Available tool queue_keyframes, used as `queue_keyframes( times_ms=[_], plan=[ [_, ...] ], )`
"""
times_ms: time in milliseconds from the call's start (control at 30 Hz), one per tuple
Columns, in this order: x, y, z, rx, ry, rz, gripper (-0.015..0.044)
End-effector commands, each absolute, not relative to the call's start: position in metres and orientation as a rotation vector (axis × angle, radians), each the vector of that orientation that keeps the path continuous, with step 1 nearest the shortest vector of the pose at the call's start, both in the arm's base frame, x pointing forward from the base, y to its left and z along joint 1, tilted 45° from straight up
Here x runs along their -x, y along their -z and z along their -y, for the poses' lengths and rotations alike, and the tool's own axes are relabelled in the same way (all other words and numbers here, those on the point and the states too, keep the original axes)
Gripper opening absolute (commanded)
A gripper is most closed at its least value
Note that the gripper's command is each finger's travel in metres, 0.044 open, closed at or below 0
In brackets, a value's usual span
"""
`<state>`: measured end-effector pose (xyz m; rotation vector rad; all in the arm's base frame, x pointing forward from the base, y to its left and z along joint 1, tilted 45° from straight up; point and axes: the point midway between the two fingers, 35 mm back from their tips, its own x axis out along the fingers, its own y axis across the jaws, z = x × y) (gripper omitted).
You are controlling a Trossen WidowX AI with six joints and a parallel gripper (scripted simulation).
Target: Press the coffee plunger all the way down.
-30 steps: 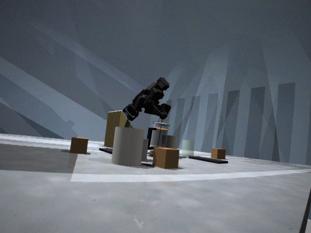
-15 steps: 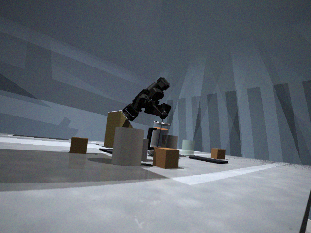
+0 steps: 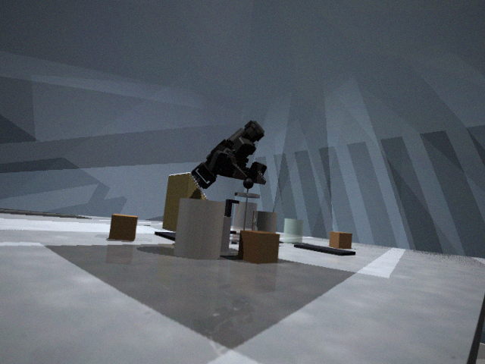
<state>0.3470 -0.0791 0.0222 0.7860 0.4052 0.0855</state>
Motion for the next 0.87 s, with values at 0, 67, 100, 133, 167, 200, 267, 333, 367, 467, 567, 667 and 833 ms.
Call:
queue_keyframes(
  times_ms=[0,67,100,133,167,200,267,333,367,467,567,667,833],
  plan=[
    [-0.347,-0.022,0.080,-0.783,-0.082,-0.406,0.0432],
    [-0.347,-0.022,0.080,-0.783,-0.082,-0.406,0.0440],
    [-0.347,-0.022,0.080,-0.783,-0.082,-0.406,0.0440],
    [-0.347,-0.023,0.081,-0.783,-0.082,-0.406,0.0440],
    [-0.346,-0.024,0.082,-0.781,-0.082,-0.407,0.0440],
    [-0.345,-0.026,0.085,-0.781,-0.081,-0.409,0.0440],
    [-0.342,-0.034,0.092,-0.780,-0.080,-0.415,0.0440],
    [-0.336,-0.044,0.101,-0.780,-0.079,-0.420,0.0440],
    [-0.332,-0.051,0.106,-0.780,-0.078,-0.423,0.0440],
    [-0.317,-0.072,0.119,-0.785,-0.078,-0.426,0.0440],
    [-0.308,-0.083,0.123,-0.789,-0.079,-0.426,0.0440],
    [-0.308,-0.082,0.123,-0.789,-0.079,-0.426,0.0440],
    [-0.308,-0.082,0.123,-0.789,-0.079,-0.426,0.0440]
  ],
)
